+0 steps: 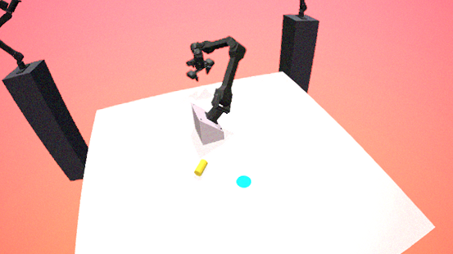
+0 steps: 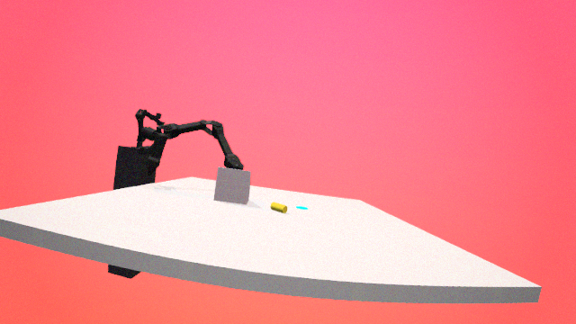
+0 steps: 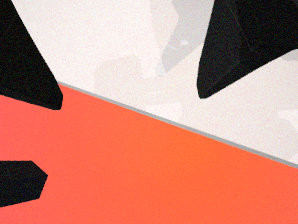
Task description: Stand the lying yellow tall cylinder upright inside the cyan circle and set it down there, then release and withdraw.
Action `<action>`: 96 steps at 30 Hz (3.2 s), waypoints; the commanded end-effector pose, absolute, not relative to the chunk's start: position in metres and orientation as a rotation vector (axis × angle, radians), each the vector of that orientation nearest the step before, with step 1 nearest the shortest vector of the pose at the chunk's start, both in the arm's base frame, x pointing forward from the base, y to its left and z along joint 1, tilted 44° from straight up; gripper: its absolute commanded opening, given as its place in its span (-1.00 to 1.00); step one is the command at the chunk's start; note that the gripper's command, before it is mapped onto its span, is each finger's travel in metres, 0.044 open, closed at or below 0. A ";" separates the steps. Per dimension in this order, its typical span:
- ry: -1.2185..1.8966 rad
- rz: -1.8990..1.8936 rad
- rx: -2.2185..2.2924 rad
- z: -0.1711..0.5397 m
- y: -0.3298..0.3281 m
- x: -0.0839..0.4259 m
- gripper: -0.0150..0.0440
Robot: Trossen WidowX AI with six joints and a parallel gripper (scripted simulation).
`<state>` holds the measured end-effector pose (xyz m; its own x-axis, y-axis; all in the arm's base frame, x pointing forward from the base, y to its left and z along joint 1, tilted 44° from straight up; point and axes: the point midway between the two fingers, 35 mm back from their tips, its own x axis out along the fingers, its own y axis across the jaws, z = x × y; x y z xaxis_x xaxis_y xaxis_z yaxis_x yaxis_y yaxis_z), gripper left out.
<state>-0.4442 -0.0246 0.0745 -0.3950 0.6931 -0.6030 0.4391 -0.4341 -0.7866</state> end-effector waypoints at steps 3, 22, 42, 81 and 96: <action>-1.564 1.949 -1.608 0.072 -0.035 -0.442 0.60; -2.135 2.244 -1.839 0.014 -0.256 -0.302 0.56; -3.042 1.806 -2.165 -0.030 -0.339 -0.038 0.56; -3.711 -0.274 -2.057 -0.038 -0.107 0.259 0.56; -3.706 -0.284 -2.061 -0.111 -0.038 0.246 0.29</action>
<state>0.2458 -0.0401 -0.1101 -0.1154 0.6698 -0.7335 0.5499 0.6580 0.5144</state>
